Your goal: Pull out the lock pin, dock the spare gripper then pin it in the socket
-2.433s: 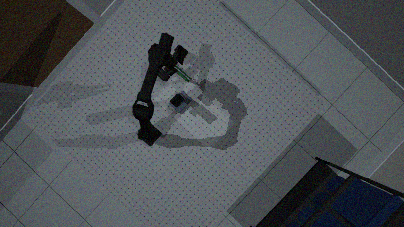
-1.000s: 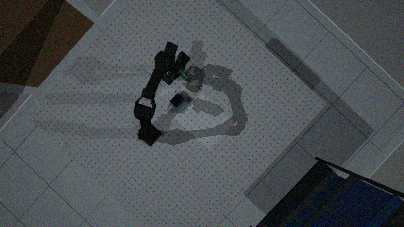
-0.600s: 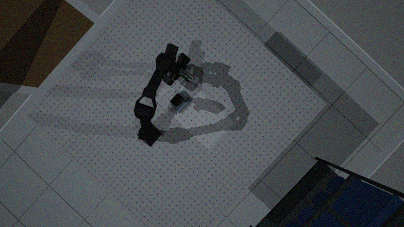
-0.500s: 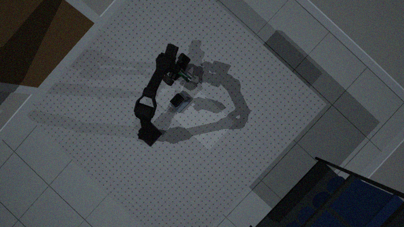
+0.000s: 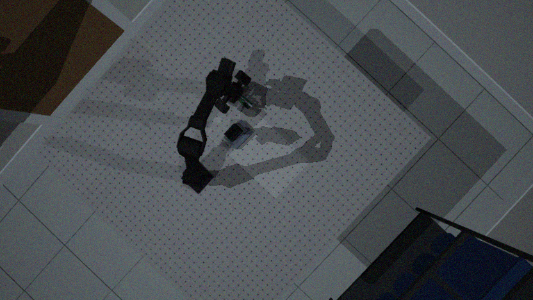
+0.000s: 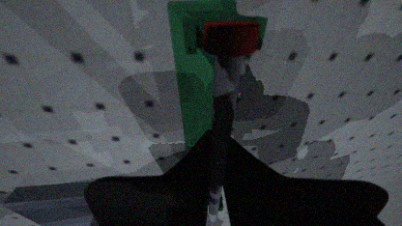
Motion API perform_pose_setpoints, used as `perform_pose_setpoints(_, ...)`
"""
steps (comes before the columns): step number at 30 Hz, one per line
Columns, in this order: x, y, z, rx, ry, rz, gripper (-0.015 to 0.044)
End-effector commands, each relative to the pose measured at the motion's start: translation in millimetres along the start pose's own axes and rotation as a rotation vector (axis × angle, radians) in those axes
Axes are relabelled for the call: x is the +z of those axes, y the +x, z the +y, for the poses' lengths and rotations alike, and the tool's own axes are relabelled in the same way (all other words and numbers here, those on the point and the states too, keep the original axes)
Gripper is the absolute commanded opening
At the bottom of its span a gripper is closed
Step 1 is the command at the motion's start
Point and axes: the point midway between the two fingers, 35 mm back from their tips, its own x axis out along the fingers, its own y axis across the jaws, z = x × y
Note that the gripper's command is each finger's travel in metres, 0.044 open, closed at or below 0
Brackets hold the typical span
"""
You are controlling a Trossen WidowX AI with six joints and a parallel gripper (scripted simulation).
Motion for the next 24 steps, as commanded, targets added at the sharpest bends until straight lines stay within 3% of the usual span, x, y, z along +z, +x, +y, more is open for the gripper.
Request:
perform_pose_setpoints(1,0.5,0.7,-0.1,0.001,-0.004,-0.003,0.0000)
perform_pose_setpoints(24,-11.1,-44.5,-9.8,0.001,-0.004,-0.003,0.0000)
